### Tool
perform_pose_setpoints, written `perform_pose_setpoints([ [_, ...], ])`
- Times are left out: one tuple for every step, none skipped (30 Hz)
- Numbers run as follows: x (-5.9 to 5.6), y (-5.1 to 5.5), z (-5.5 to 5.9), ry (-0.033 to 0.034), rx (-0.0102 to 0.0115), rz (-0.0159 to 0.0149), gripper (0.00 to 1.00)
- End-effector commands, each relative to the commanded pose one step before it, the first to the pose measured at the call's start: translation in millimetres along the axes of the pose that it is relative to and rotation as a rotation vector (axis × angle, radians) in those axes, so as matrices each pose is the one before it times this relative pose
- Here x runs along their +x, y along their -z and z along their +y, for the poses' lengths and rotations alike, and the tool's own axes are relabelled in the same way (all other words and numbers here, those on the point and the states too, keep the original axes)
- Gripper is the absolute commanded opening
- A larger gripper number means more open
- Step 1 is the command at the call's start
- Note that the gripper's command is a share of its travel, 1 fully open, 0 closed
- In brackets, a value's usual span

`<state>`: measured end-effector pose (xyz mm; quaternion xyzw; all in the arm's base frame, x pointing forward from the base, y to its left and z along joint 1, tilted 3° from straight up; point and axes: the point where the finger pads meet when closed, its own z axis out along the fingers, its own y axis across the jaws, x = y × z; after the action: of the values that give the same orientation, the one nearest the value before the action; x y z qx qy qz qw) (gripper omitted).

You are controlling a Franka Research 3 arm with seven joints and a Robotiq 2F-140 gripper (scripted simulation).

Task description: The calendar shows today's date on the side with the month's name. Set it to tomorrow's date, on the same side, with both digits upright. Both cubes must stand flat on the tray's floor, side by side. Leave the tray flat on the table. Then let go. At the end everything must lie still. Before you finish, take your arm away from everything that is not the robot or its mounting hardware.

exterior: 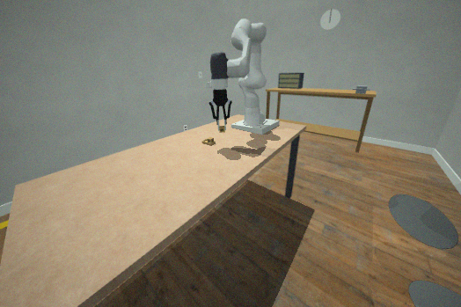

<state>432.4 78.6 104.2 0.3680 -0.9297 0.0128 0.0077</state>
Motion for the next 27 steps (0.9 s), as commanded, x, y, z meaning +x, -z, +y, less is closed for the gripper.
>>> perform_pose_setpoints([
  [-3.9,0.38,5.11,-0.17358,0.01344,0.00607,0.17],
  [-0.2,-0.05,0.66,-0.00562,0.0,0.00003,0.17],
  [-0.66,-0.17,2.3,-0.01965,0.00001,0.0001,0.17],
  [-0.43,-0.12,1.65,-0.01404,0.00001,0.00008,0.17],
  [-0.38,-0.11,1.57,-0.01332,0.00001,0.00008,0.17],
  [-0.36,-0.12,1.64,-0.01381,0.00001,0.00008,0.17],
  [-0.34,-0.12,1.67,-0.01403,0.00002,0.00008,0.17],
  [-0.2,-0.08,1.07,-0.00899,0.00001,0.00006,0.17],
  [-0.37,-0.16,2.12,-0.01771,0.00002,0.00011,0.17],
  [-0.25,-0.13,1.69,-0.01412,0.00002,0.00009,0.17],
  [-0.22,-0.13,1.68,-0.01403,0.00003,0.00009,0.17],
  [-0.18,-0.12,1.64,-0.01367,0.00003,0.00009,0.17],
  [0.0,0.0,0.0,0.0,0.0,0.0,0.17],
  [0.0,0.0,0.0,0.0,0.0,0.0,0.17],
  [-0.13,-0.1,1.36,-0.01133,0.00002,0.00008,0.17],
  [-0.35,-0.36,4.59,-0.03812,0.0001,0.00027,0.17],
  [-0.05,-0.15,1.86,-0.01542,0.00005,0.00011,0.17],
  [0.0,-0.03,0.39,-0.0032,0.00001,0.00002,0.17],
  [-0.01,-0.22,2.78,-0.0231,0.00008,0.00017,0.17],
  [0.04,-0.13,1.62,-0.01346,0.00005,0.0001,0.17],
  [0.03,-0.06,0.68,-0.00568,0.00002,0.00004,0.17],
  [0.12,-0.2,2.44,-0.02033,0.00008,0.00016,0.17],
  [0.07,-0.08,0.95,-0.00796,0.00003,0.00006,0.17],
  [0.17,-0.16,1.91,-0.01596,0.00007,0.00013,0.17],
  [0.08,-0.06,0.77,-0.00642,0.00003,0.00005,0.17],
  [0.01,-0.01,0.12,-0.00099,0.0,0.00001,0.17],
  [0.0,0.0,0.0,0.0,0.0,0.0,0.17],
])
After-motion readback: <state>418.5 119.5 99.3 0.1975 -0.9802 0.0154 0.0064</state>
